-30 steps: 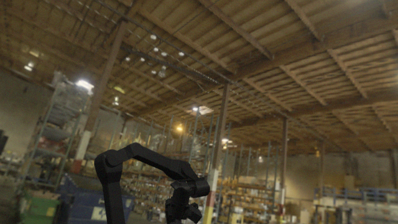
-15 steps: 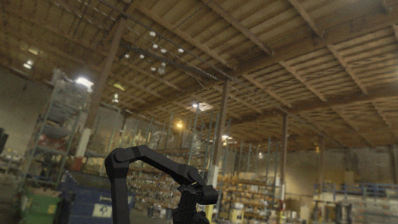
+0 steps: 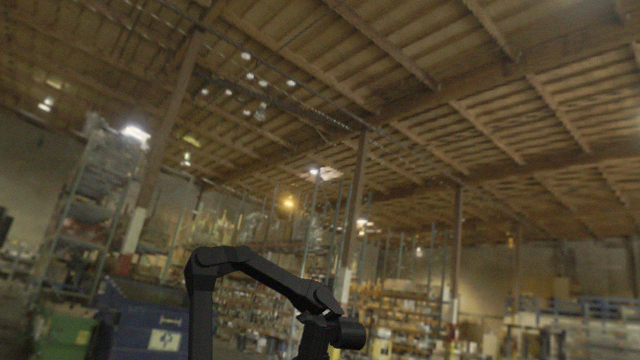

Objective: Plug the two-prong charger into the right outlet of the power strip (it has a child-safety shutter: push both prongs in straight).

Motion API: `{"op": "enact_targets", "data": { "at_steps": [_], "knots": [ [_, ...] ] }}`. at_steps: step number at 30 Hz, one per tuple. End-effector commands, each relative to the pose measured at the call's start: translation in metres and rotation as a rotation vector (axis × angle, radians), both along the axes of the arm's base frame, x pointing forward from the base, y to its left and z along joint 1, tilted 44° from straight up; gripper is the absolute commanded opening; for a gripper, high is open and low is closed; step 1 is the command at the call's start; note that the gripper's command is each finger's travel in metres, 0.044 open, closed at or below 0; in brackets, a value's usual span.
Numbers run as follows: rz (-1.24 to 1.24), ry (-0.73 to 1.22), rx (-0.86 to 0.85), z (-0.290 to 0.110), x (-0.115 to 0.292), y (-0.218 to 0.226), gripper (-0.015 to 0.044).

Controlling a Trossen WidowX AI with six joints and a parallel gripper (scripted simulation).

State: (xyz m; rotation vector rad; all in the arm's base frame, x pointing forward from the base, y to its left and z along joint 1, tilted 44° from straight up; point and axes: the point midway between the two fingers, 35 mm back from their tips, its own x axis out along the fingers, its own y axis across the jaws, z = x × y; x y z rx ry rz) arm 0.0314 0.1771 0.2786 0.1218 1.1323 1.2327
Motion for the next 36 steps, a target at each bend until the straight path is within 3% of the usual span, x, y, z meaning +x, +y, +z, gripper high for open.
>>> {"op": "enact_targets", "data": {
  "at_steps": [1,36],
  "knots": [
    [-0.031,0.0,-0.028,-0.006,0.013,0.003,0.044],
    [-0.278,0.128,-0.193,-0.056,0.115,-0.008,0.044]
  ]
}}
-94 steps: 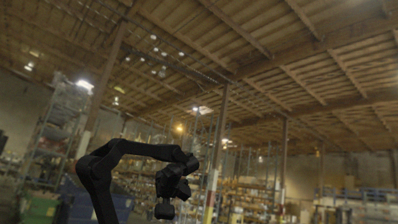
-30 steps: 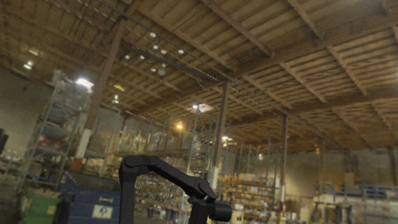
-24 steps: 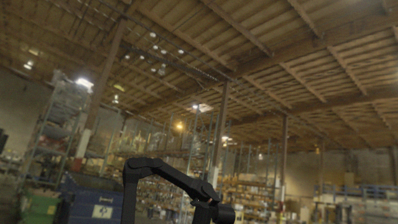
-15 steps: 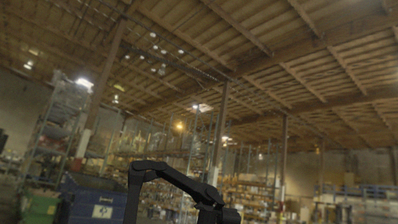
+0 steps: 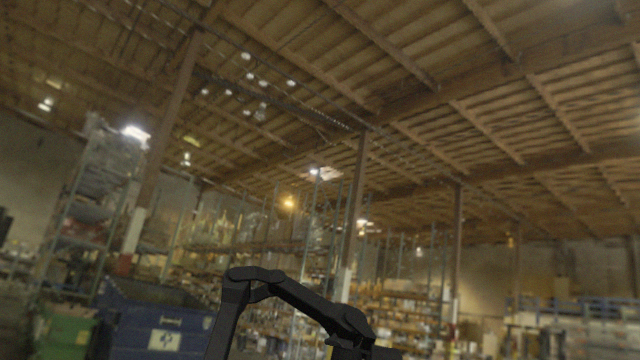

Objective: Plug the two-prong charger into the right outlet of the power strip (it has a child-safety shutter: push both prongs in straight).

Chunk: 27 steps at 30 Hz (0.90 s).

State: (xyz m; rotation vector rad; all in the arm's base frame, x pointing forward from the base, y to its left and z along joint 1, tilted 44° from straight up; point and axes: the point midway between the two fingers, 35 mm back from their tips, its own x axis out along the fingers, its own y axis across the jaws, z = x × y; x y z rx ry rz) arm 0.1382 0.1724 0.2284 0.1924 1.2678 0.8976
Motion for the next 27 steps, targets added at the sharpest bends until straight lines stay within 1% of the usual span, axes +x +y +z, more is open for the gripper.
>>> {"op": "enact_targets", "data": {
  "at_steps": [1,27],
  "knots": [
    [-0.025,0.032,-0.013,-0.007,0.011,-0.005,0.044],
    [-0.209,0.223,-0.041,-0.053,0.07,-0.052,0.044]
  ]
}}
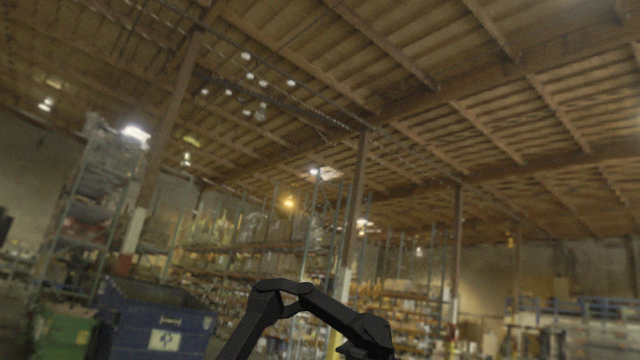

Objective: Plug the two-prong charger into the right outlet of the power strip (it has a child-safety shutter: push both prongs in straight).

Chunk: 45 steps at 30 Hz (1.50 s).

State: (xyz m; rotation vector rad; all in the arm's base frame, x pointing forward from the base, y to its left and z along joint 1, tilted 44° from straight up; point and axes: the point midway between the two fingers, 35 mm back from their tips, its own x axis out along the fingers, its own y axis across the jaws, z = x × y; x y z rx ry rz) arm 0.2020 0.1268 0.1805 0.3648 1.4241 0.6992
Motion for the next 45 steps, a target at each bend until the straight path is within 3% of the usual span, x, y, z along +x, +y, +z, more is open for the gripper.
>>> {"op": "enact_targets", "data": {
  "at_steps": [1,26,45],
  "knots": [
    [-0.028,0.033,0.006,-0.007,0.009,-0.009,0.044],
    [-0.213,0.196,0.08,-0.048,0.047,-0.072,0.044],
    [-0.214,0.196,0.081,-0.064,0.049,-0.057,0.044]
  ]
}}
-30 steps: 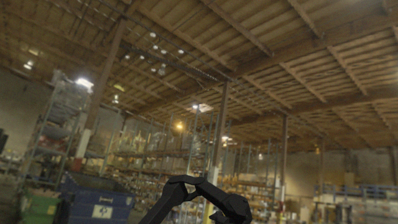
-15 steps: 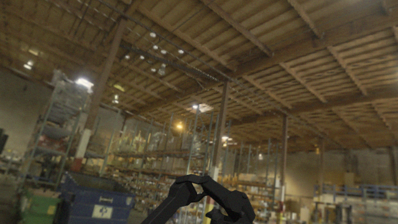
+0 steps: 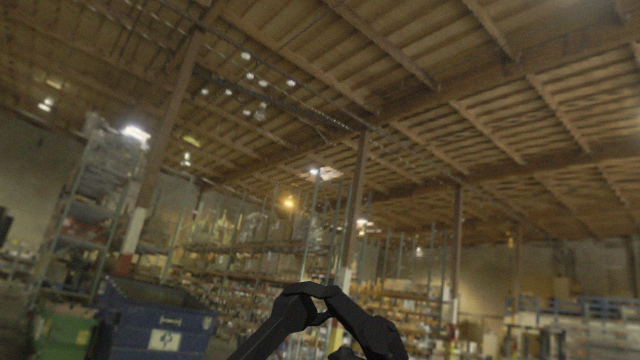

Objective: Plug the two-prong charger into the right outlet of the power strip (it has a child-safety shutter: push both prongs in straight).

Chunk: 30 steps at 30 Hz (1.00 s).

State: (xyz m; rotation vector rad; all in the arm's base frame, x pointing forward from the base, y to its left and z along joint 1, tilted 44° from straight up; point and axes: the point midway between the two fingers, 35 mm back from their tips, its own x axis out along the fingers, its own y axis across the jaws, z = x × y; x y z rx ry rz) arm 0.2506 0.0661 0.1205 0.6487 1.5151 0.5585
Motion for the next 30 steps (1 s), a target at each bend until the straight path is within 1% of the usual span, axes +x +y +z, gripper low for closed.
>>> {"op": "enact_targets", "data": {
  "at_steps": [1,27,30],
  "knots": [
    [-0.002,0.003,0.003,-0.005,0.0,0.004,0.044],
    [-0.002,0.003,0.006,-0.033,0.002,0.033,0.044],
    [0.001,0.0,0.002,-0.031,0.002,0.03,0.0361]
  ]
}}
